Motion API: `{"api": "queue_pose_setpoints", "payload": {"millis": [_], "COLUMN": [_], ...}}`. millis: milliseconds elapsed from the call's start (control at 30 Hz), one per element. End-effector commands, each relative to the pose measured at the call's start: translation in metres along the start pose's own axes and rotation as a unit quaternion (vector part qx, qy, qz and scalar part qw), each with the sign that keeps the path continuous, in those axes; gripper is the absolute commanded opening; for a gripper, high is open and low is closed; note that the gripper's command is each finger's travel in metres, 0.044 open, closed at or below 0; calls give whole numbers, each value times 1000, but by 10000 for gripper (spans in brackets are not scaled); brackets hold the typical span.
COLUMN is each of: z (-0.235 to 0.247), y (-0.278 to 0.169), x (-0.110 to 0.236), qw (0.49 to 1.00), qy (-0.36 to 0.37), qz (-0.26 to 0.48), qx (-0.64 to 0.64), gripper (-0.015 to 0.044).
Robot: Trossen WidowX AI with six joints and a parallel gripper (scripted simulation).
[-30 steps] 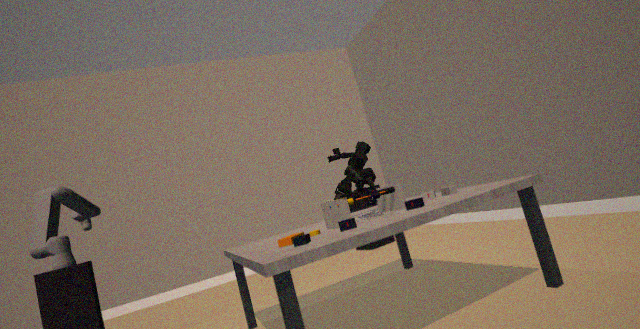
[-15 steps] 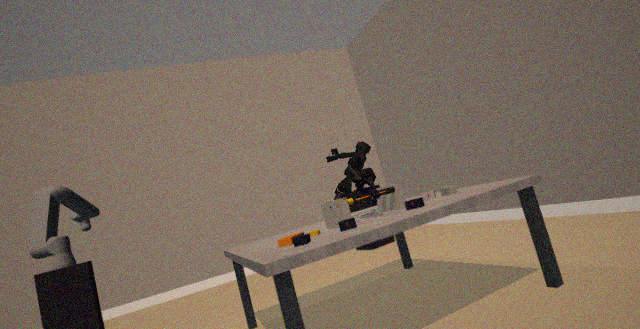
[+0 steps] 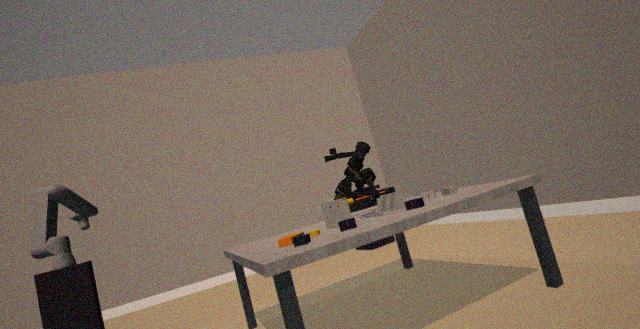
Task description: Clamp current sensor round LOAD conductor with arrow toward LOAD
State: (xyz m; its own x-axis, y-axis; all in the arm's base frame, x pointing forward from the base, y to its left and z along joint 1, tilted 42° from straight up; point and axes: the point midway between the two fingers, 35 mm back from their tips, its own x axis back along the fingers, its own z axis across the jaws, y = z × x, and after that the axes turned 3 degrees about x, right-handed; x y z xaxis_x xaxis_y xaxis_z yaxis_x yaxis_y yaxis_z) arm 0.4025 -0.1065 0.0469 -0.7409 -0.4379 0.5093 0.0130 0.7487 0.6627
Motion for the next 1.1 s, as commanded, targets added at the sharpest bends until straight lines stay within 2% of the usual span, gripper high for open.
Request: {"api": "queue_pose_setpoints", "payload": {"millis": [0, 967, 1067], "z": [0, 0, 0], "y": [-1, -1, -2], "x": [-1, -1, -2], "qw": [1000, 1000, 1000], "qy": [0, 0, 7], "qz": [1, 1, 3], "qx": [1, 1, 2], "gripper": [407, 213, 135]}}
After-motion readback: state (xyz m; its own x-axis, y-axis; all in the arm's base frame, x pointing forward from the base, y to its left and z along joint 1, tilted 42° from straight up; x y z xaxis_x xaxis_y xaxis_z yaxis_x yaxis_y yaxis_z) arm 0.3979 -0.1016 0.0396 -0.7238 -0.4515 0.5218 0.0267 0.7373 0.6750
